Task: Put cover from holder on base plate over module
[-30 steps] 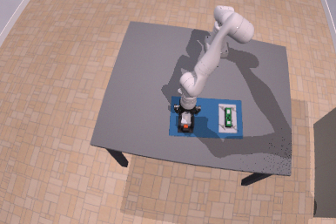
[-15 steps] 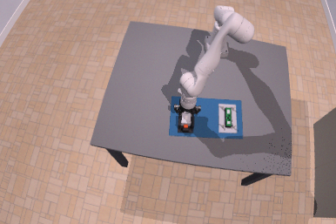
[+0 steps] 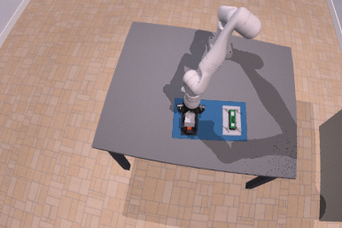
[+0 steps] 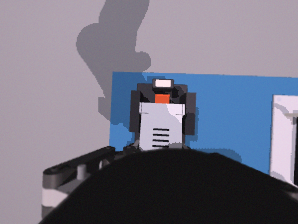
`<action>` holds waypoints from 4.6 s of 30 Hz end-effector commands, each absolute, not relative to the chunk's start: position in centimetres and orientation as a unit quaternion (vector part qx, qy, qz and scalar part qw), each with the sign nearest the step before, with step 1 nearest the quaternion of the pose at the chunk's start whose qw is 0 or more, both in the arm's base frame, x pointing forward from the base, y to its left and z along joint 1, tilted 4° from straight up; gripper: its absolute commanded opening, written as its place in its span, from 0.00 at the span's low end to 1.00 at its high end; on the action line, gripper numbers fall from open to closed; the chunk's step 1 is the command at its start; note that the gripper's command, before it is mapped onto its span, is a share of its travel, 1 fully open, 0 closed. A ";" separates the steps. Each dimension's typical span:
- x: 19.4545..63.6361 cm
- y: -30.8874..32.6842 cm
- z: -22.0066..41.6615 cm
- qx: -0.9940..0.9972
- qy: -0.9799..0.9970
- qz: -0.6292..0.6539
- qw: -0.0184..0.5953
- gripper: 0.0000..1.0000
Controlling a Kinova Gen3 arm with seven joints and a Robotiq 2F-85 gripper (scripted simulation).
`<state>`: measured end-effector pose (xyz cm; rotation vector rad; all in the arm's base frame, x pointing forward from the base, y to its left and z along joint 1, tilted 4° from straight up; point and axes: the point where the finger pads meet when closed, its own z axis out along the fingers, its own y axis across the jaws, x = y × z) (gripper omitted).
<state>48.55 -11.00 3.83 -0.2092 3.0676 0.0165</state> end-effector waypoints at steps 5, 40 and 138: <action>48.5 -11.0 5.4 -0.068 0.997 0.005 0.034 0.00; 48.3 -11.1 6.8 -0.067 0.997 0.005 0.033 0.00; 47.9 -11.3 12.6 -0.066 0.997 0.005 0.032 0.00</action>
